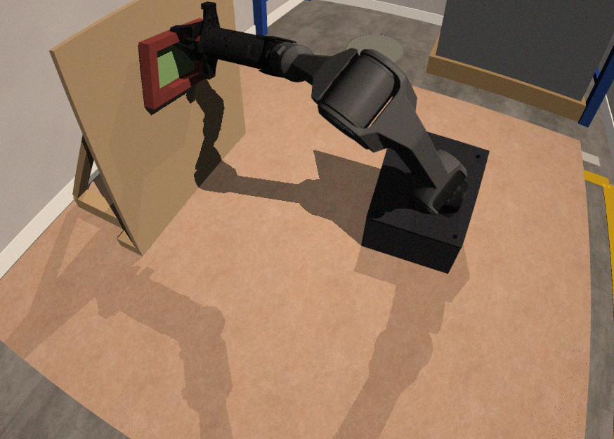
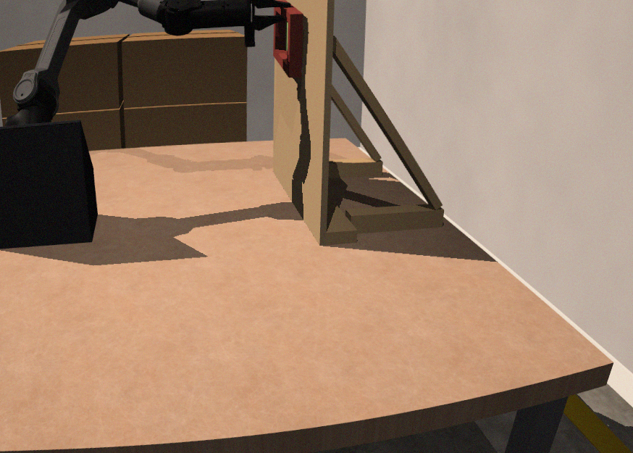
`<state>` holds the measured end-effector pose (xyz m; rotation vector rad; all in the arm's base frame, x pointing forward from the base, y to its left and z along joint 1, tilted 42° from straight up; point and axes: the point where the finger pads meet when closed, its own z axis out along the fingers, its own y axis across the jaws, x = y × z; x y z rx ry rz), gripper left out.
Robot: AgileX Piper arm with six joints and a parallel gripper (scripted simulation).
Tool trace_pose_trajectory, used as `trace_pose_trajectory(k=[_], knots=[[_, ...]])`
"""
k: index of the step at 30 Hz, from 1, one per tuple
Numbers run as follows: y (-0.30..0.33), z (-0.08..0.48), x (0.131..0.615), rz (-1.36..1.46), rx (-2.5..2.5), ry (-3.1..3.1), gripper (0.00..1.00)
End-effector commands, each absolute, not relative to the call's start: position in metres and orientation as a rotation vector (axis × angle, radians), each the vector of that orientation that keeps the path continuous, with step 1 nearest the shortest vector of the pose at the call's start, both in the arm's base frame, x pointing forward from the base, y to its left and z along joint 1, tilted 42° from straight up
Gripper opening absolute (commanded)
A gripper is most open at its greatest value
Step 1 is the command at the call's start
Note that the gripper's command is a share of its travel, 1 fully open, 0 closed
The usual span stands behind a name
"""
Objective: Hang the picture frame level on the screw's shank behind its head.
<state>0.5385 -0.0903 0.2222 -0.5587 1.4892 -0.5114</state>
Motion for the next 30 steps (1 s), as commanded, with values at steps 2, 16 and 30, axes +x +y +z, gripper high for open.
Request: trace_pose_trajectory(k=[2, 16, 30], knots=[[-0.0911, 0.2220, 0.5391, -0.511, -0.556, 1.491, 0.00], [-0.0931, 0.2243, 0.5392, -0.513, -0.555, 1.489, 0.00], [-0.0943, 0.2260, 0.5392, -0.513, -0.555, 1.487, 0.00]])
